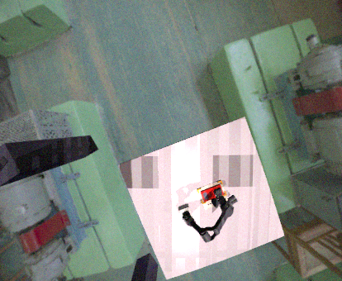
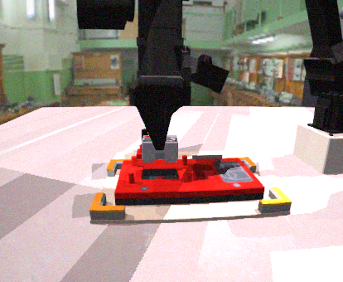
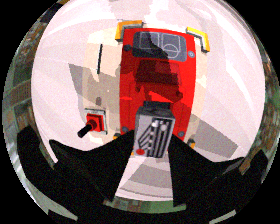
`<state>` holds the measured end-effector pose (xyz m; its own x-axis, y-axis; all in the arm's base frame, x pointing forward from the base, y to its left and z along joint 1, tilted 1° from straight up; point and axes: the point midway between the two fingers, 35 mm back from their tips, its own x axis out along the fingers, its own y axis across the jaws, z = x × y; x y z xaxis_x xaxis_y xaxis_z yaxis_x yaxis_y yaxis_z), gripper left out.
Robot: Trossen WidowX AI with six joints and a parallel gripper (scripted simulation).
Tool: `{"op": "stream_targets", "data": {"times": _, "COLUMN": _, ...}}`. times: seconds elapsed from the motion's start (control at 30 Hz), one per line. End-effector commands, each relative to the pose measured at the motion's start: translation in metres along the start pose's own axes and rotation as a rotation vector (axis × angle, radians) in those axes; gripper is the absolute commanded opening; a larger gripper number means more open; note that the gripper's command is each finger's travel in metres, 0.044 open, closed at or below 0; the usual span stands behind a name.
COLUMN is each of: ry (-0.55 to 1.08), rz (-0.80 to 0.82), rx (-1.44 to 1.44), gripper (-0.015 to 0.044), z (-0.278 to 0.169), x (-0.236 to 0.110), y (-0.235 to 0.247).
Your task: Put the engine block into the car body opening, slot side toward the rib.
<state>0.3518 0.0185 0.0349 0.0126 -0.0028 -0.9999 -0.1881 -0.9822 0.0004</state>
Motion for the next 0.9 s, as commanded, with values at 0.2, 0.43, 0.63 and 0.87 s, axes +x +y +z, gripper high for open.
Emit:
{"op": "stream_targets", "data": {"times": 0.2, "ry": -0.004, "rz": -0.004, "rx": -0.058, "gripper": 0.0159, "z": -0.0001, "x": 0.0023, "y": -0.0028}}
{"op": "stream_targets", "data": {"times": 0.43, "ry": -0.004, "rz": -0.004, "rx": -0.085, "gripper": 0.0159, "z": -0.0002, "x": 0.0023, "y": -0.0031}}
{"op": "stream_targets", "data": {"times": 0.63, "ry": -0.004, "rz": -0.004, "rx": -0.126, "gripper": 0.0159, "z": -0.0004, "x": 0.0023, "y": -0.0037}}
{"op": "stream_targets", "data": {"times": 0.87, "ry": -0.004, "rz": -0.004, "rx": -0.054, "gripper": 0.0159, "z": -0.0005, "x": 0.0023, "y": -0.0037}}
